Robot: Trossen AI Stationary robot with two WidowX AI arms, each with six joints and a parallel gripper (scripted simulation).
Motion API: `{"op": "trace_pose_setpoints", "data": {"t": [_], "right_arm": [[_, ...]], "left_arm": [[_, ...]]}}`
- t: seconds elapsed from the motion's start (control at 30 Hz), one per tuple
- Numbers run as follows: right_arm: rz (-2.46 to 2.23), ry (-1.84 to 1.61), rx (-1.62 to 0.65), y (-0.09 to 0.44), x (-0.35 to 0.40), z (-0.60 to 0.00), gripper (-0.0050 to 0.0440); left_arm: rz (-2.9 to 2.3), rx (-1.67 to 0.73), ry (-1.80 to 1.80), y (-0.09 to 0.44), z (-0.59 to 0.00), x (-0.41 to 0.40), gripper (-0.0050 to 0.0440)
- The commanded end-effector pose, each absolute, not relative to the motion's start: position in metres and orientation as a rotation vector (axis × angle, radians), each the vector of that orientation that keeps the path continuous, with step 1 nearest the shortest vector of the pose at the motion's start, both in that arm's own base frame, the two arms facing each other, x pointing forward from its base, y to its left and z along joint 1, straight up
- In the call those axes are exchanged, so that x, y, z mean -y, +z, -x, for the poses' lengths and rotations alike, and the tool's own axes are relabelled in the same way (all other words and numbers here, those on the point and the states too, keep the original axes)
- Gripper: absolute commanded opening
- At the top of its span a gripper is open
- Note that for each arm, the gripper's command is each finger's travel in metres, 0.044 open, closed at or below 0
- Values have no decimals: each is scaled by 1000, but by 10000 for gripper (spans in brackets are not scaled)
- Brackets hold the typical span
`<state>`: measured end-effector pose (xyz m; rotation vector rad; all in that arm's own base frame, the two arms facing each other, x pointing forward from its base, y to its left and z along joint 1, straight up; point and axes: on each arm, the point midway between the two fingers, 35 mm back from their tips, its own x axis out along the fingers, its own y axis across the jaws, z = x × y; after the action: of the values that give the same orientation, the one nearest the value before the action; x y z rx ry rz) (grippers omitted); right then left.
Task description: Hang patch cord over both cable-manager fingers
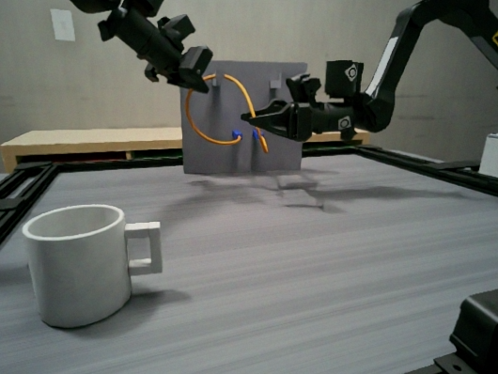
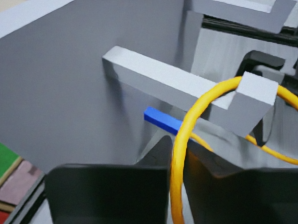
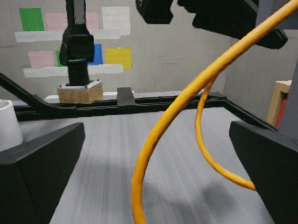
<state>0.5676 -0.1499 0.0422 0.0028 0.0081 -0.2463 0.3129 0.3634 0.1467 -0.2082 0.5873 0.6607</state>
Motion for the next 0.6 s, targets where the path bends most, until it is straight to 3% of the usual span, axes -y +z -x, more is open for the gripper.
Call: {"op": "trace_pose_setpoints", "data": {"t": [0.0,0.57], "right_arm": [[7,-245,43,68,150,-576,440],[6,-246,34,63,150,-579,440]], "left_arm": [[191,-561,664,160,-314,-365,25],[191,-561,664,160,-314,-365,25]]}}
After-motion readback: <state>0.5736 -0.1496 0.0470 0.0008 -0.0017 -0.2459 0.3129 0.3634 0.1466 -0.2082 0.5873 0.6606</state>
